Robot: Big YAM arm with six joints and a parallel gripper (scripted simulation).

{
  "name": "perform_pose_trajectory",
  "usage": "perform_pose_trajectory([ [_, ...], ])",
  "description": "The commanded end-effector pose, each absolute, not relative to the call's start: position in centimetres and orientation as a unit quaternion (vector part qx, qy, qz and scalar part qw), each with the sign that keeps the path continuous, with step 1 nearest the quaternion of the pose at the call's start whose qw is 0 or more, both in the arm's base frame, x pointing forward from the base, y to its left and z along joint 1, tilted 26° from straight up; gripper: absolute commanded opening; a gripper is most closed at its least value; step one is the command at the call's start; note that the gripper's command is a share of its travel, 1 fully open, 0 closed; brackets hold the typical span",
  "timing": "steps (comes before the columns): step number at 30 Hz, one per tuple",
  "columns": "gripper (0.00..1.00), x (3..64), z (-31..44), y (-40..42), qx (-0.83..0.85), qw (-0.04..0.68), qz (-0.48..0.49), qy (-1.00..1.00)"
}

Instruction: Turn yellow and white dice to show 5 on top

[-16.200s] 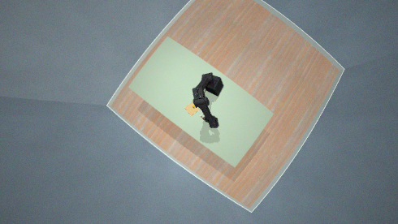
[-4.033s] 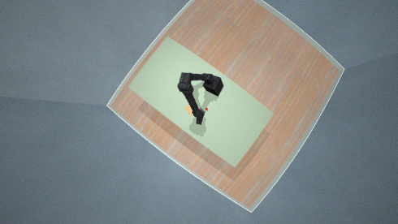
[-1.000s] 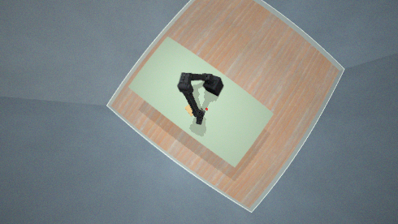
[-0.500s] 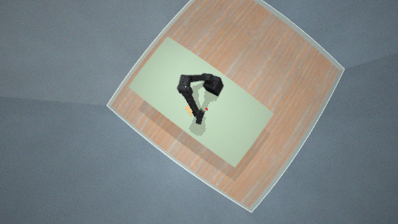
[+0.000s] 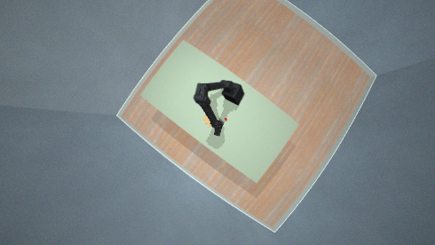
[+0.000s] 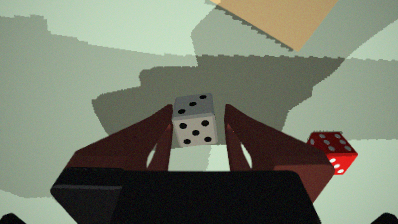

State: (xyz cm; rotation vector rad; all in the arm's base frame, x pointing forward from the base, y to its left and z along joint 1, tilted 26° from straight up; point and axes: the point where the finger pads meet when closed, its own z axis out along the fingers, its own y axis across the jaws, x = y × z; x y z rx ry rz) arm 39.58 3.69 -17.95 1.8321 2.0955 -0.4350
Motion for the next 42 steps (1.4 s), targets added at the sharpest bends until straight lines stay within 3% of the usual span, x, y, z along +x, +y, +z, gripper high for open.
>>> perform_pose_trajectory([
  [1,0.38,41.03,-17.74,4.29,0.638,0.172,-0.140,0.737],
  [32,0.38,41.03,-17.74,4.29,0.638,0.172,-0.140,0.737],
  [33,0.19,41.03,-17.74,4.29,0.638,0.172,-0.140,0.737],
  [42,0.19,41.03,-17.74,4.29,0.639,0.172,-0.140,0.737],
])
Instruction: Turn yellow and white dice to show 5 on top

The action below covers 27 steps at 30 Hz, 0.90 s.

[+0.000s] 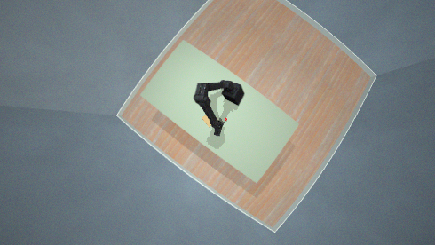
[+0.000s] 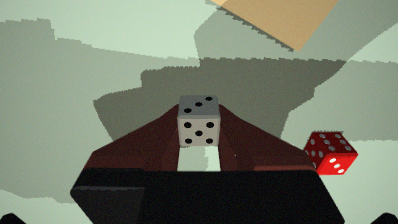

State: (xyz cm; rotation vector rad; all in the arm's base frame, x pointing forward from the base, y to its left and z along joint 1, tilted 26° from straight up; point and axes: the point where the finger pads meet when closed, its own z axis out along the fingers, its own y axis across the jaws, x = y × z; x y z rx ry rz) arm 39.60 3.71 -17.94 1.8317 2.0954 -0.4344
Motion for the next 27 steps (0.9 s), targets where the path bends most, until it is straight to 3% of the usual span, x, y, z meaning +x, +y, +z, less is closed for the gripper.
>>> perform_pose_trajectory([
  [1,0.19,41.03,-17.74,4.29,0.639,0.172,-0.140,0.737],
  [27,0.19,41.26,-16.75,4.78,0.638,0.175,-0.135,0.737],
])
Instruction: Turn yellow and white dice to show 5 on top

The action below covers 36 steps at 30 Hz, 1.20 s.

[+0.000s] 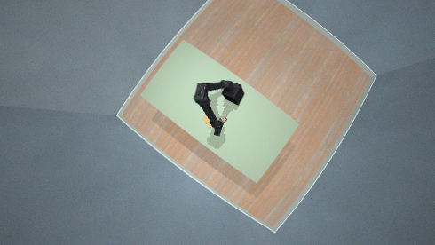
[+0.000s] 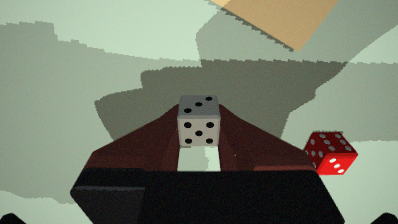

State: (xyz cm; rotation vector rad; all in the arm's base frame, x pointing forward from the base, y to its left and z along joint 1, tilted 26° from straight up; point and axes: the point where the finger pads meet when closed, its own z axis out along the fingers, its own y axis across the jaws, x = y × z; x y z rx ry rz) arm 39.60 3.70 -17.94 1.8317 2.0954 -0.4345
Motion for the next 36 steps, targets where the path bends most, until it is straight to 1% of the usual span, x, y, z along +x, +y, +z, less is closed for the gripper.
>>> perform_pose_trajectory([
  [1,0.19,41.1,-16.3,5.1,0.638,0.175,-0.136,0.737],
  [9,0.19,40.6,-13.7,6.4,0.640,0.173,-0.136,0.736],
  [13,0.19,41.6,-10.6,8.2,0.642,0.178,-0.125,0.735],
  [18,0.19,41.5,-7.7,9.5,0.643,0.178,-0.124,0.735],
  [21,0.19,41.2,-7.3,9.0,0.648,0.175,-0.129,0.730],
  [22,0.19,39.5,-9.0,7.7,0.648,0.161,-0.155,0.728],
  [24,0.19,39.0,-9.2,7.5,0.647,0.159,-0.160,0.728],
  [26,0.19,39.0,-9.2,7.5,0.647,0.159,-0.160,0.728],
  [27,0.19,40.8,-8.5,9.4,0.641,0.170,-0.140,0.736],
  [29,0.19,41.3,-7.7,9.6,0.643,0.175,-0.129,0.734],
  [33,0.19,41.0,-7.1,7.4,0.649,0.171,-0.136,0.729],
  [36,0.19,41.8,-4.6,1.9,0.679,0.175,-0.135,0.700],
])
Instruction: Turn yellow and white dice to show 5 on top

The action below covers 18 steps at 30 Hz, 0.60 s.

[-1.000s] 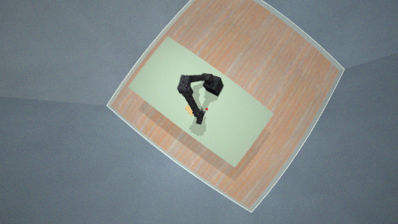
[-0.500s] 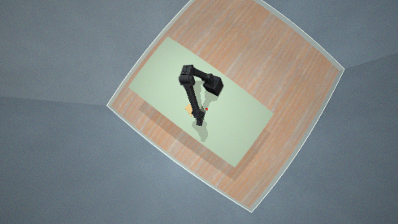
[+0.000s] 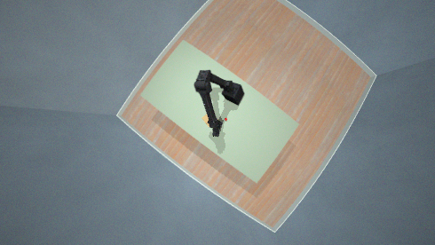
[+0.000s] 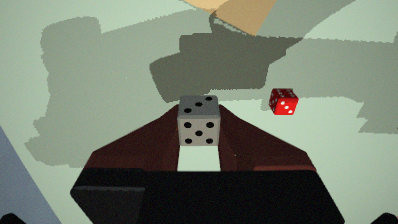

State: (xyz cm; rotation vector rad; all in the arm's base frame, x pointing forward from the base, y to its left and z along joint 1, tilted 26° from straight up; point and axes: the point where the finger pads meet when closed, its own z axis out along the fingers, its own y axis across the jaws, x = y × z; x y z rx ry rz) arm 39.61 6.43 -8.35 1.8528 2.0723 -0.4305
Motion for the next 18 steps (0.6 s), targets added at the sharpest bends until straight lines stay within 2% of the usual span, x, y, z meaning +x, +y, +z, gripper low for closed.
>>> perform_pose_trajectory([
  [1,0.19,43.4,-3.8,2.1,0.681,0.183,-0.122,0.698],
  [5,0.19,43.9,-0.8,-4.0,0.711,0.190,-0.118,0.667],
  [18,0.19,43.0,-1.2,-5.0,0.713,0.183,-0.129,0.665],
])
